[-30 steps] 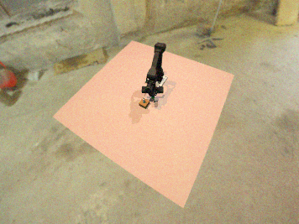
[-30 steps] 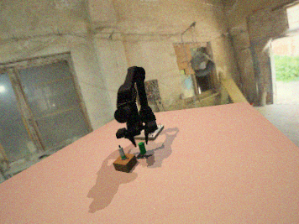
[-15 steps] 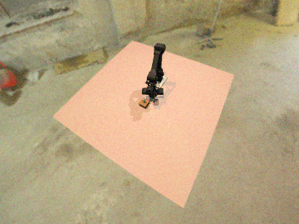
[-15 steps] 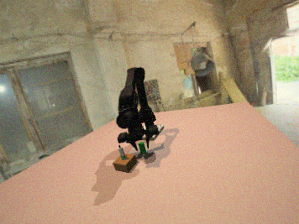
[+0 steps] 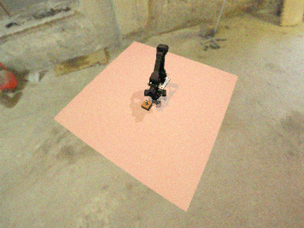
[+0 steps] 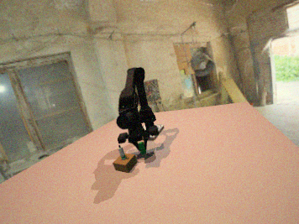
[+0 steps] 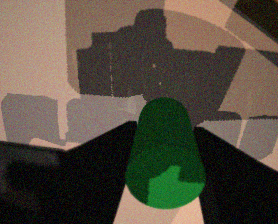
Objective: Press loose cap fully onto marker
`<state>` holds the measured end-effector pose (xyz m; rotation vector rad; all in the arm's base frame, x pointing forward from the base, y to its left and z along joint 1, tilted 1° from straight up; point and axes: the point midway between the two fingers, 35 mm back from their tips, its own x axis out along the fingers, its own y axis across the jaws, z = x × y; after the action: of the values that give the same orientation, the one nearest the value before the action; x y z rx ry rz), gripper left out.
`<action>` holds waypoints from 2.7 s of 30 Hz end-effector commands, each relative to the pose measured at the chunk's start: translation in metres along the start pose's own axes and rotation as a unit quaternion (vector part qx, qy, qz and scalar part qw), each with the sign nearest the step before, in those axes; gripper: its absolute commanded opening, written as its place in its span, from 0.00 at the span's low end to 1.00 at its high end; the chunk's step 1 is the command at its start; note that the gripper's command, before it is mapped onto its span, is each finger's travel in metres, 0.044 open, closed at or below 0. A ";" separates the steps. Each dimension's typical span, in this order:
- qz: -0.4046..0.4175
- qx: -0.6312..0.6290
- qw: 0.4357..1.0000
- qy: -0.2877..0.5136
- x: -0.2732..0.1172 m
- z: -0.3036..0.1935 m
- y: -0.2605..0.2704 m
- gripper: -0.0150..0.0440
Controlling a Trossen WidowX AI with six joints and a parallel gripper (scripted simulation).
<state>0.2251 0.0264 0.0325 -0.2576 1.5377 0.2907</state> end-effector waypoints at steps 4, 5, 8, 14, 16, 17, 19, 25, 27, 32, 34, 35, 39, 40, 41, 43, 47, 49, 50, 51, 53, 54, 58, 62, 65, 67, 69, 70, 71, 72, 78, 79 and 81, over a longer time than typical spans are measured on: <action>0.000 0.002 1.000 -0.001 -0.013 0.002 0.000 0.25; 0.000 0.002 1.000 -0.001 -0.016 0.002 0.000 0.25; -0.001 0.002 1.000 -0.001 -0.023 0.002 -0.001 0.25; -0.001 0.002 1.000 -0.001 -0.038 0.002 -0.001 0.25; -0.001 0.002 1.000 -0.001 -0.043 0.002 0.000 0.25; -0.001 0.002 1.000 -0.001 -0.046 0.002 0.000 0.25; -0.001 0.002 1.000 -0.001 -0.051 0.001 0.000 0.25; -0.001 0.002 1.000 -0.001 -0.060 0.000 0.000 0.25; 0.000 0.002 1.000 -0.001 -0.061 0.001 -0.001 0.25; 0.000 0.001 1.000 -0.002 -0.067 0.009 -0.006 0.25; 0.000 0.000 1.000 -0.002 -0.070 0.013 -0.009 0.25; 0.000 0.000 1.000 -0.002 -0.071 0.014 -0.010 0.25; -0.001 0.000 1.000 -0.003 -0.077 0.021 -0.015 0.25; -0.001 0.000 1.000 -0.003 -0.078 0.022 -0.017 0.25; -0.001 0.000 1.000 -0.004 -0.079 0.024 -0.018 0.25; -0.001 0.000 1.000 -0.004 -0.082 0.027 -0.020 0.25; -0.002 0.000 1.000 -0.004 -0.087 0.033 -0.026 0.25; -0.002 0.000 1.000 -0.004 -0.089 0.036 -0.028 0.25; -0.002 0.000 1.000 -0.004 -0.091 0.037 -0.030 0.25; -0.002 0.000 1.000 -0.004 -0.092 0.039 -0.031 0.25; -0.002 0.000 1.000 -0.004 -0.094 0.041 -0.033 0.25; -0.002 0.000 1.000 -0.004 -0.095 0.043 -0.035 0.25; -0.002 0.000 1.000 -0.004 -0.100 0.048 -0.040 0.25; -0.003 0.001 1.000 -0.004 -0.104 0.053 -0.046 0.25; -0.003 0.001 1.000 -0.004 -0.108 0.057 -0.050 0.25; -0.003 0.001 1.000 -0.004 -0.110 0.059 -0.053 0.25; -0.003 0.000 1.000 -0.005 -0.112 0.062 -0.056 0.25; -0.003 0.000 1.000 -0.005 -0.113 0.063 -0.057 0.25; -0.003 0.000 1.000 -0.005 -0.114 0.064 -0.059 0.25; -0.003 0.000 1.000 -0.005 -0.115 0.065 -0.060 0.25; -0.004 0.001 1.000 -0.004 -0.121 0.072 -0.069 0.25; -0.004 0.001 1.000 -0.004 -0.122 0.073 -0.070 0.25; -0.004 0.001 1.000 -0.004 -0.124 0.075 -0.073 0.25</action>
<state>0.3123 -0.0146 0.1505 -0.2564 1.5360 0.2853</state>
